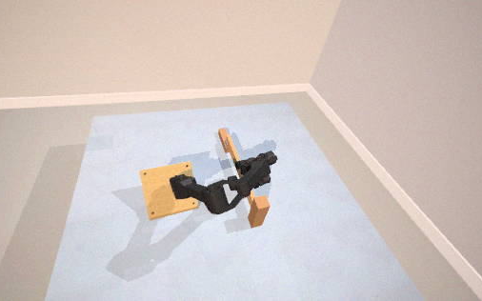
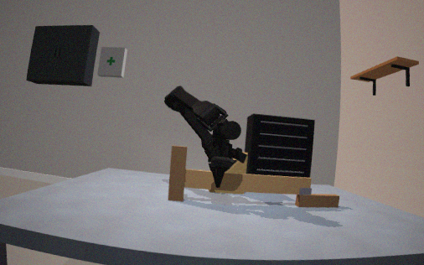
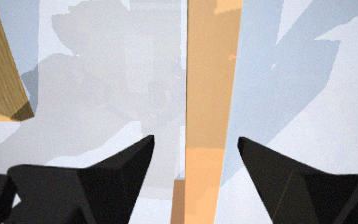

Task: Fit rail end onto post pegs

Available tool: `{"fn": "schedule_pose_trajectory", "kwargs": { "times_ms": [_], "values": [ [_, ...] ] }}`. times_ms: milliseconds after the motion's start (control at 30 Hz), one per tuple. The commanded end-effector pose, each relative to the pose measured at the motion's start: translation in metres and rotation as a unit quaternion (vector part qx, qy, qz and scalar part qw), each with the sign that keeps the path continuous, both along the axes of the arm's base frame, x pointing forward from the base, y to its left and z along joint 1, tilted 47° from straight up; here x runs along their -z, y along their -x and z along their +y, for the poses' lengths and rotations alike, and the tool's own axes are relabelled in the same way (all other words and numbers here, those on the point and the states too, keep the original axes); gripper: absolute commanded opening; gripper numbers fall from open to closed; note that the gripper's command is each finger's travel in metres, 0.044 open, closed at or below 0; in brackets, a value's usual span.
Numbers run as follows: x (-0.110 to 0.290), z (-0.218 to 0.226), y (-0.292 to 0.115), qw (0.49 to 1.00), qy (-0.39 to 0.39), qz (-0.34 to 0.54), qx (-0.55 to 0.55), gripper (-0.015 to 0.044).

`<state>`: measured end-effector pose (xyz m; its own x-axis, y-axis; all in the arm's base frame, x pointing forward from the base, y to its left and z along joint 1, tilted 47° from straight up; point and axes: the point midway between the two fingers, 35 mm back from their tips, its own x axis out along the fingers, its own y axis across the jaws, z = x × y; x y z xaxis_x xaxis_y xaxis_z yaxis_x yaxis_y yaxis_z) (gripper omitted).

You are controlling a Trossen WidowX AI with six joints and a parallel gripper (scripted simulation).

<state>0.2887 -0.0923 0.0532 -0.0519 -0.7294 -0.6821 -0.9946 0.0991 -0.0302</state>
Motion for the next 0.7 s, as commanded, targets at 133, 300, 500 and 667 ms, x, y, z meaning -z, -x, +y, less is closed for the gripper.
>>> {"fn": "schedule_pose_trajectory", "kwargs": {
  "times_ms": [133,300,500,667],
  "values": [
    [0.000,0.000,0.000,1.000,0.000,0.000,0.000,0.0440],
    [0.002,0.040,-0.004,1.000,-0.001,0.001,-0.001,0.0440],
    [0.002,0.043,-0.004,1.000,-0.001,0.001,-0.001,0.0440],
    [0.002,0.043,-0.004,1.000,-0.001,0.001,-0.001,0.0440]
  ]
}}
